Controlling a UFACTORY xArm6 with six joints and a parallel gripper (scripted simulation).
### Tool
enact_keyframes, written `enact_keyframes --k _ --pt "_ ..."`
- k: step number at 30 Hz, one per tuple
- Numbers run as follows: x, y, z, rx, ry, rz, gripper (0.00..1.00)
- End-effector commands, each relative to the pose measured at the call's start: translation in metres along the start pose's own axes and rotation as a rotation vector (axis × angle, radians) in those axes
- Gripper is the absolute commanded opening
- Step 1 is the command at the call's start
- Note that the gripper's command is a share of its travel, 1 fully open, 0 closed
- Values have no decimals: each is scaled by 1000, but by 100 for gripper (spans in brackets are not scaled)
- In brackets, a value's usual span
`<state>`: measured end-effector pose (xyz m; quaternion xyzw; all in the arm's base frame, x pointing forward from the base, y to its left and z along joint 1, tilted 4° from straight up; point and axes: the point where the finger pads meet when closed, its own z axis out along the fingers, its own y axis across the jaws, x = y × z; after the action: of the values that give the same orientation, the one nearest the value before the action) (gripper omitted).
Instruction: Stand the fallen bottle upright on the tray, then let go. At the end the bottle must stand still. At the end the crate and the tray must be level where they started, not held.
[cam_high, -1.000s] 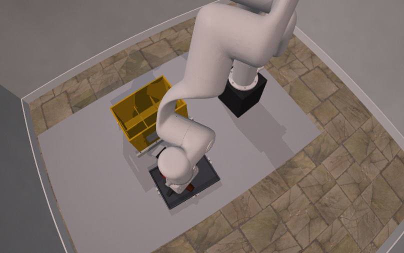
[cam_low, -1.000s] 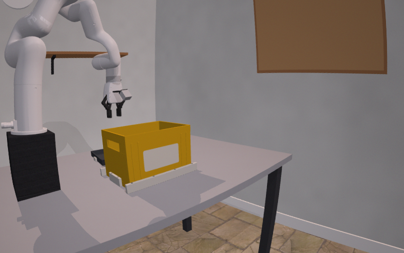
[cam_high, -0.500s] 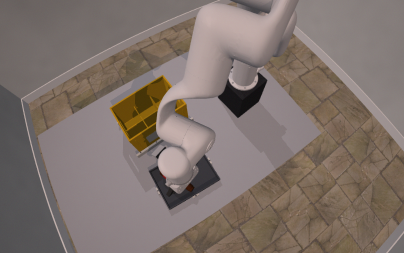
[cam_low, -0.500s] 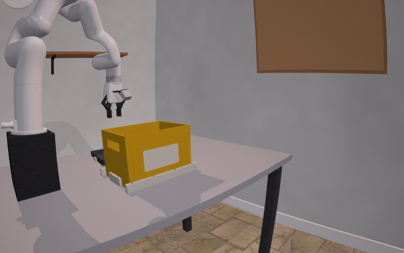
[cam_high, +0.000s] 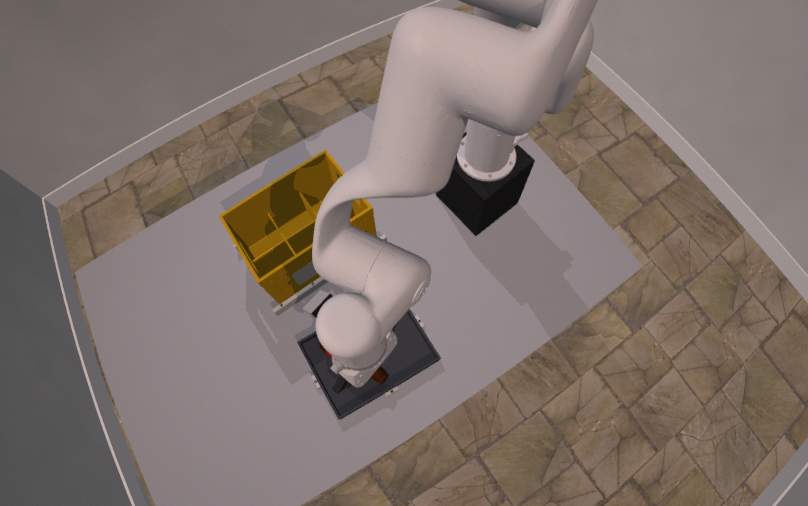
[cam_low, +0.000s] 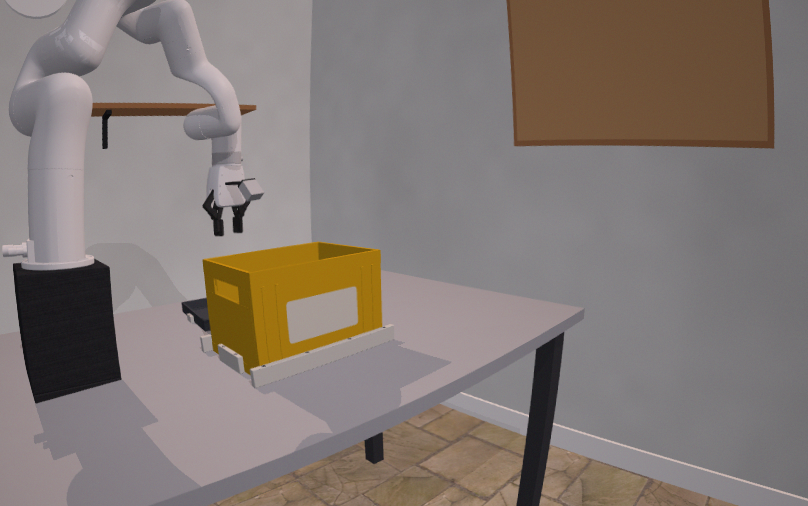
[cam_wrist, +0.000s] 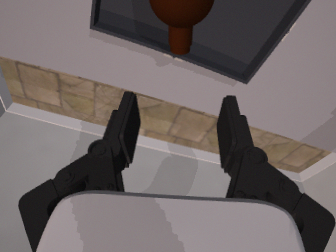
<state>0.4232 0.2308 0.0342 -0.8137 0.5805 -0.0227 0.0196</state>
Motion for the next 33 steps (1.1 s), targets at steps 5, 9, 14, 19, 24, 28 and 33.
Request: enact_keyframes --k 5,9,14,19,24,28,33 --pt "0 -2 3 4 -1 0 65" --pt "0 -2 9 4 -1 0 65" --pt "0 -2 21 4 -1 0 65" --pt "0 -2 37 4 -1 0 65" --pt "0 -2 48 4 -1 0 65" --pt "0 -2 62 4 -1 0 65" --pt "0 -2 79 4 -1 0 65"
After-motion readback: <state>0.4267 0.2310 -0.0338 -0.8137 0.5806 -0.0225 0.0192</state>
